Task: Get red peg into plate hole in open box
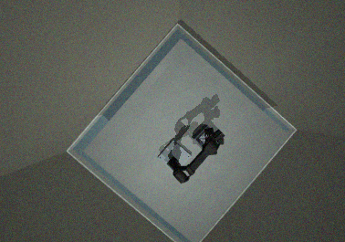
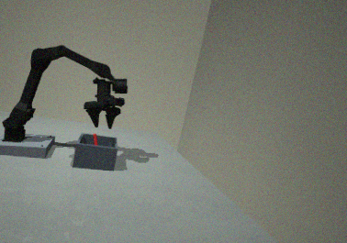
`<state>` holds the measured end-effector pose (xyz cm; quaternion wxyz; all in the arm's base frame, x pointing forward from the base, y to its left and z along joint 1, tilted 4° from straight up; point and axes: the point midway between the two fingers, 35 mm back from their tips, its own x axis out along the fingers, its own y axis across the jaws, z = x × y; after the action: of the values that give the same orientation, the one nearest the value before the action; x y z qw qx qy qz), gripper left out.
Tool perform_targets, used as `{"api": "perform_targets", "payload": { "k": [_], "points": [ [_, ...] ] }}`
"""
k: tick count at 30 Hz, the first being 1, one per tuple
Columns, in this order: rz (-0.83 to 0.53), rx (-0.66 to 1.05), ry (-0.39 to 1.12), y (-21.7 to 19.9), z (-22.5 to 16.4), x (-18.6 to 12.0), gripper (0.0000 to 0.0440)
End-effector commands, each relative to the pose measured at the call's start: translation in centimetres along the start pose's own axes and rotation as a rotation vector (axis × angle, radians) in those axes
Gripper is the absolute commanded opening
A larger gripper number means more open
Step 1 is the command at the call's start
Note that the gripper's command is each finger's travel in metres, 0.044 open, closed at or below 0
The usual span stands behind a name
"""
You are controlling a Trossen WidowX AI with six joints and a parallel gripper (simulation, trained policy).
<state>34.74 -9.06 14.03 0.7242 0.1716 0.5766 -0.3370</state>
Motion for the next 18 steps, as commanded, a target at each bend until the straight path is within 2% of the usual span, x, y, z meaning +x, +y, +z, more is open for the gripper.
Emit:
{"api": "perform_targets", "payload": {
  "k": [1,18],
  "points": [
    [-0.004,-0.008,0.000,-0.05,-0.08,-0.03,0.0440],
    [-0.009,-0.029,0.000,0.07,-0.45,-0.14,0.0440]
  ]
}}
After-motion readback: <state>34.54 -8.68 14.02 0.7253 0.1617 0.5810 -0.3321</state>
